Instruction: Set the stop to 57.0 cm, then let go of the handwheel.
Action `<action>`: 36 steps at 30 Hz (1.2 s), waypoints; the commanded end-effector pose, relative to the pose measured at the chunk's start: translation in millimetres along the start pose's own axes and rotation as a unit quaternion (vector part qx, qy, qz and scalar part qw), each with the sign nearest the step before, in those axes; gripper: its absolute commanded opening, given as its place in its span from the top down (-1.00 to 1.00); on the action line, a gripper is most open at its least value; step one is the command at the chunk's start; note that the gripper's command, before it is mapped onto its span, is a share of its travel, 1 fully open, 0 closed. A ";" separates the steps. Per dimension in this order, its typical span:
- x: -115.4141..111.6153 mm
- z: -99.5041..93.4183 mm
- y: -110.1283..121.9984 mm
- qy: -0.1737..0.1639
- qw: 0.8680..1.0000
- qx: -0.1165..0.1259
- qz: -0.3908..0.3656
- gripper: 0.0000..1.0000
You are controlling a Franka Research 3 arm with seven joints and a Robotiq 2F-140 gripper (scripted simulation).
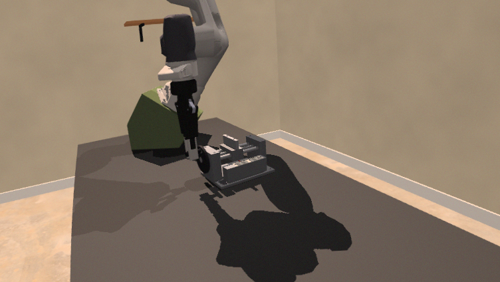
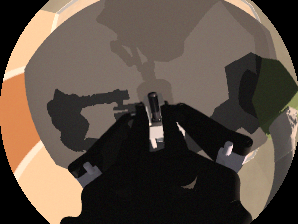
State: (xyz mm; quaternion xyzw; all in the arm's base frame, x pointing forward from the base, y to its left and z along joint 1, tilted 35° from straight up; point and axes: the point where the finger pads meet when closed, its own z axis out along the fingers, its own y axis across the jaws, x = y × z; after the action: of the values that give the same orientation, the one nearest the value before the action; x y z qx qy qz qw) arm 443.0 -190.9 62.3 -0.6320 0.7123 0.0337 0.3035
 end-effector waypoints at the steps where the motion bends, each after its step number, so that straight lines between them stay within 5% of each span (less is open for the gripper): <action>1: 1.6 1.2 14.3 0.001 1.000 -0.005 -0.005 0.92; 14: 1.8 22.6 35.2 0.001 1.000 -0.005 -0.005 0.92; 36: 1.8 49.7 30.2 0.001 1.000 -0.005 -0.005 0.92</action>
State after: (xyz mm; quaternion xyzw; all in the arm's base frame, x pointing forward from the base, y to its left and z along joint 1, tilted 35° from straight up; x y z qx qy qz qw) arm 432.1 -164.6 13.0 -0.6396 0.7071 0.0356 0.2994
